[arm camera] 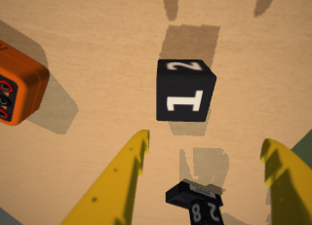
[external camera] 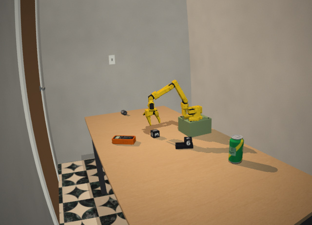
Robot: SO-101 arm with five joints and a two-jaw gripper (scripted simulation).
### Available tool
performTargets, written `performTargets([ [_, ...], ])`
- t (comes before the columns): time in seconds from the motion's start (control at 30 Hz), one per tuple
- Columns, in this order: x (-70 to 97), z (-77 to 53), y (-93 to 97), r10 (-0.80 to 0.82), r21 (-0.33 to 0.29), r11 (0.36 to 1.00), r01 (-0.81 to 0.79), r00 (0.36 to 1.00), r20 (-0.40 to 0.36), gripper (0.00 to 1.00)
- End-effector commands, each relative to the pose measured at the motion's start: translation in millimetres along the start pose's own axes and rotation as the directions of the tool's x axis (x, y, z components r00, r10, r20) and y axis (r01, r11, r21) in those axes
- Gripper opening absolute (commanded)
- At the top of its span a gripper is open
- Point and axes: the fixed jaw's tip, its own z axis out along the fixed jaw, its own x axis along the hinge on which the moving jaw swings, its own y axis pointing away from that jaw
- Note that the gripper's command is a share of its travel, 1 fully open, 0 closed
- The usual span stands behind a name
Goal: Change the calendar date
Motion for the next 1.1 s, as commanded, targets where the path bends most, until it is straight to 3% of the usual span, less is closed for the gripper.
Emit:
performTargets([
  [0.0, -4.5, -15.3, 7.5, 0.003, -0.062, 0.998, -0.002, 1.0, 0.023, 0.36],
  [0.23, -11.1, -57.6, 24.3, 0.014, -0.235, 0.972, 0.008, 0.996, 0.09, 0.35],
  [0.3, -11.1, -57.6, 24.3, 0.014, -0.235, 0.972, 0.008, 0.996, 0.09, 0.35],
  [0.47, -14.1, -92.0, 31.9, 0.029, -0.363, 0.931, 0.024, 0.99, 0.14, 0.35],
  [0.6, -14.9, -110.4, 34.1, 0.04, -0.428, 0.903, 0.035, 0.986, 0.164, 0.35],
  [0.73, -15.1, -117.1, 34.5, 0.044, -0.45, 0.892, 0.039, 0.984, 0.173, 0.35],
  [1.07, -14.7, -117.4, 34.7, 0.043, -0.451, 0.891, 0.041, 0.984, 0.174, 0.35],
])
